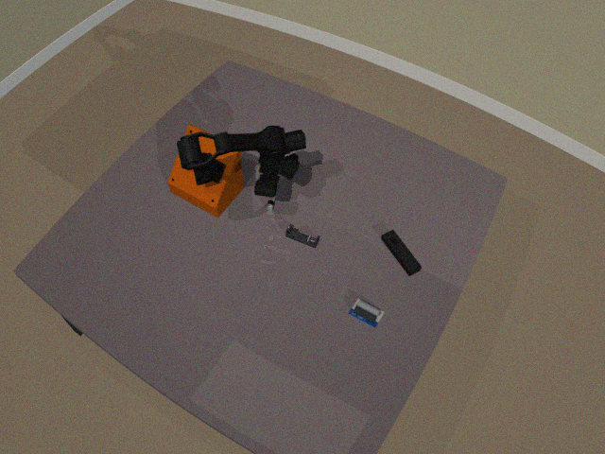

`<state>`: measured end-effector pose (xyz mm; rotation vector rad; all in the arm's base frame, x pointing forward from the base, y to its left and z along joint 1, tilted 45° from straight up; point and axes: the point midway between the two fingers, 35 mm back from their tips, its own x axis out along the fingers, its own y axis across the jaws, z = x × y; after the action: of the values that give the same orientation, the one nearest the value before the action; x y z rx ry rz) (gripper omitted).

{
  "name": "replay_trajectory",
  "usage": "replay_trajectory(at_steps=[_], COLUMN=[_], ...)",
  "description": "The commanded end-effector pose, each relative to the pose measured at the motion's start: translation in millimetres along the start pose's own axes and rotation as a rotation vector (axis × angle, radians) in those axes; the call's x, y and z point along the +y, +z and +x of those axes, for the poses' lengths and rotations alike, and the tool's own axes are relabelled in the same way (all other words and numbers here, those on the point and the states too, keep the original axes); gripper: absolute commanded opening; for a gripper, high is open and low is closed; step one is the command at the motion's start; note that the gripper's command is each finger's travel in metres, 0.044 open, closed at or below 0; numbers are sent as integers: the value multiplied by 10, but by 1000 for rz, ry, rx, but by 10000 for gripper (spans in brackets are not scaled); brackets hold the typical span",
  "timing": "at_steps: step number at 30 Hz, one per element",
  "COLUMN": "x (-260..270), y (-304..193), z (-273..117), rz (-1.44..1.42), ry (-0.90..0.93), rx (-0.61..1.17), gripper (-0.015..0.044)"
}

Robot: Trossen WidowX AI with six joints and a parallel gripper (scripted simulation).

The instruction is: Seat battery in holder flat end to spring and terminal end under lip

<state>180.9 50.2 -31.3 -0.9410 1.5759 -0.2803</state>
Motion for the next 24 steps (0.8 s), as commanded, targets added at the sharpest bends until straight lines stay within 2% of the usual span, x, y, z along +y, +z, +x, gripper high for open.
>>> replay_trajectory(at_steps=[1,12,13,20,24], x=[1,0,1,101,156], y=[-38,-27,-27,-7,-17], z=[-215,-195,-190,105,287], rz=[6,1,20,684,1105], ry=[4,-1,0,0,-2], rx=[8,2,3,5,7], gripper=[0,0,26,210,226])
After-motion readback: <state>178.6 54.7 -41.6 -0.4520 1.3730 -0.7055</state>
